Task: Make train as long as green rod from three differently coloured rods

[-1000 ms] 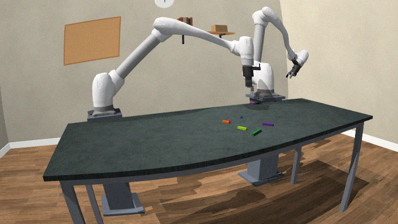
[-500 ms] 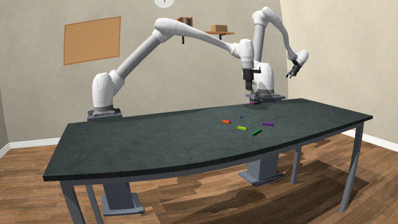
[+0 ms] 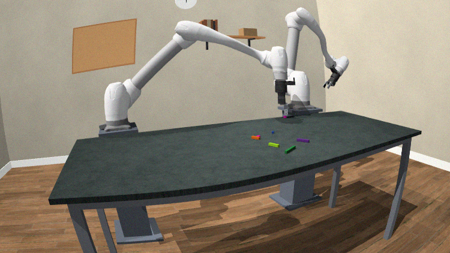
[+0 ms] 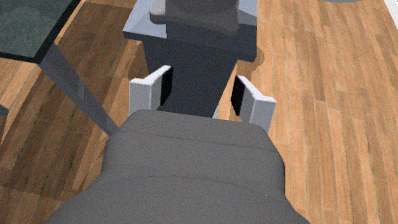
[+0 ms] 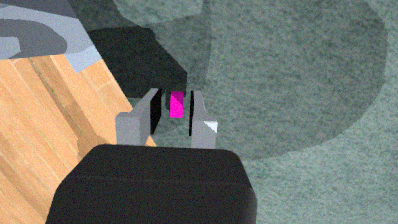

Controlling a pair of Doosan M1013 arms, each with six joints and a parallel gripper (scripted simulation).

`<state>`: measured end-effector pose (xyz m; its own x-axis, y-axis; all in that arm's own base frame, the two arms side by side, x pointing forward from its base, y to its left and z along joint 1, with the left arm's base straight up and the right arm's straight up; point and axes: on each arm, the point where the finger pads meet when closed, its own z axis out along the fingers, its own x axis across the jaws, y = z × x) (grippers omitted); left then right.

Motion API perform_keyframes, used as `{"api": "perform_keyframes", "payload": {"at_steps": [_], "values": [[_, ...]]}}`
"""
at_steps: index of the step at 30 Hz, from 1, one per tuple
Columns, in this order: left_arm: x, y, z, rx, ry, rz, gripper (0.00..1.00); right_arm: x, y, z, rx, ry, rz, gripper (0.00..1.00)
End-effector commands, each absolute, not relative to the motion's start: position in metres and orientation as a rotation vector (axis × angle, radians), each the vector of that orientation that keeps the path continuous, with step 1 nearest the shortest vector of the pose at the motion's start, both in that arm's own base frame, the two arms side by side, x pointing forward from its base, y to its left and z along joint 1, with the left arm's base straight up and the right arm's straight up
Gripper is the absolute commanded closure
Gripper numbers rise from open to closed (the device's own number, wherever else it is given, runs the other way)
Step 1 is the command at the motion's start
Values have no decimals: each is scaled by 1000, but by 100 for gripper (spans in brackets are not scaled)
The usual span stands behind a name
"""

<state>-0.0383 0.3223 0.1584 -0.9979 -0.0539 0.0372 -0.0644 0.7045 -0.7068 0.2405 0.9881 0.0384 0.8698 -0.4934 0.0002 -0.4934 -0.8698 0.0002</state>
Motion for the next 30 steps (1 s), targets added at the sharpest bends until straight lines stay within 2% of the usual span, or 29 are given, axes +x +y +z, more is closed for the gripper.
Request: {"api": "perform_keyframes", "payload": {"at_steps": [1,30], "values": [[-38,323,159,100,-2888,1197,0,241,989,38,3039,-802,0,46],[-38,323,159,100,-2888,1197,0,241,989,35,3039,-802,0,46]]}}
